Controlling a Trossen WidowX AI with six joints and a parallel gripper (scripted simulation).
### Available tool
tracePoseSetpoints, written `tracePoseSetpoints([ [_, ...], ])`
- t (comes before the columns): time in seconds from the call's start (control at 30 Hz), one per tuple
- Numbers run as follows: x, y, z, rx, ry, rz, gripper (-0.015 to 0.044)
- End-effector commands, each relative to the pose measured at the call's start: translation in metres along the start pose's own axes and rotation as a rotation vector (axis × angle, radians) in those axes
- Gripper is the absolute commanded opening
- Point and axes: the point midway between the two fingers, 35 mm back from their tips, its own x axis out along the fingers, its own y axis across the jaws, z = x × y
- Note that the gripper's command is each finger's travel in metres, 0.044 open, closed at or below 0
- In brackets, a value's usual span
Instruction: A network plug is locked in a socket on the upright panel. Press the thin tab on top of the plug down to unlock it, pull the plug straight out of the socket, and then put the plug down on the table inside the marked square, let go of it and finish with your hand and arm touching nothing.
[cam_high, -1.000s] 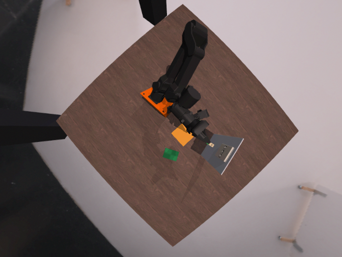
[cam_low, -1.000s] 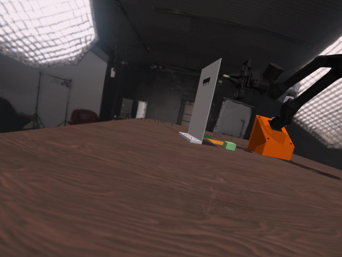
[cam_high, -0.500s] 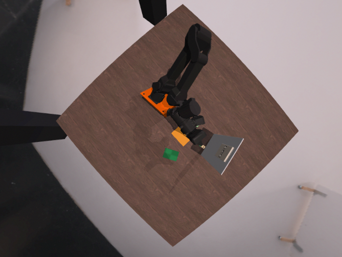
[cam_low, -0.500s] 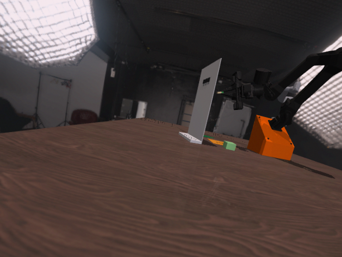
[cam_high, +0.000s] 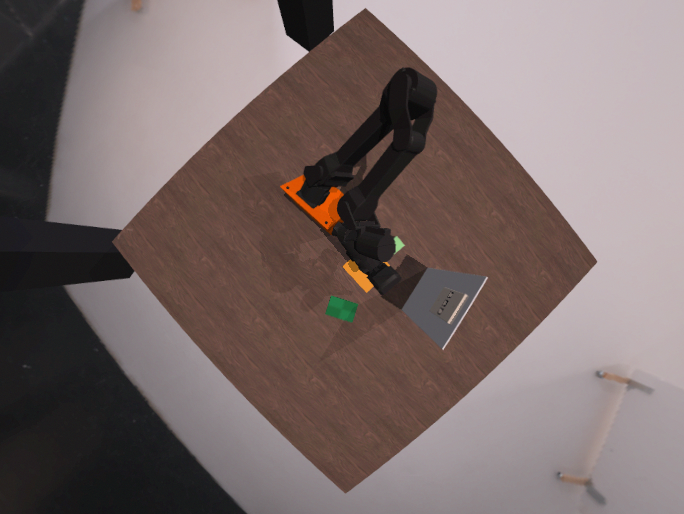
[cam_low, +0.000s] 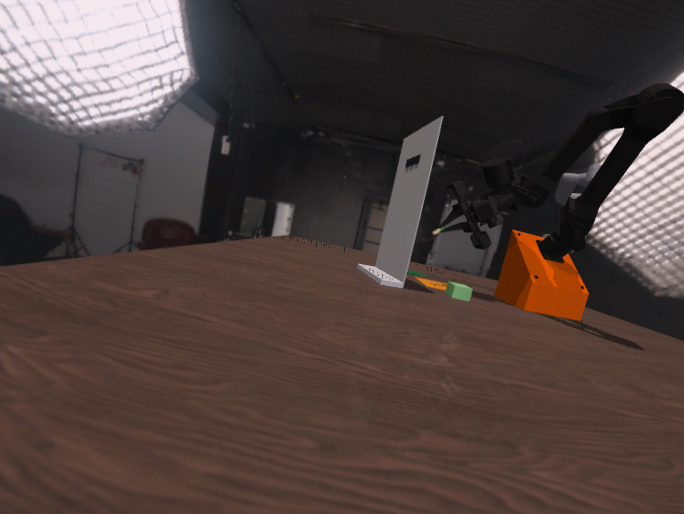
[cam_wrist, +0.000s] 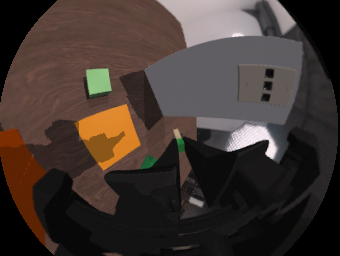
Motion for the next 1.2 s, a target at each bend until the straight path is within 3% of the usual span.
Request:
tracePoseSetpoints([
  [0.0, 0.008, 0.030, -0.002, -0.004, -0.012, 0.127, 0.0000],
  [0.23, 0.013, 0.066, -0.003, -0.005, -0.027, 0.273, 0.0000],
  [1.17, 0.026, 0.078, -0.004, -0.007, -0.023, 0.277, 0.0000],
])
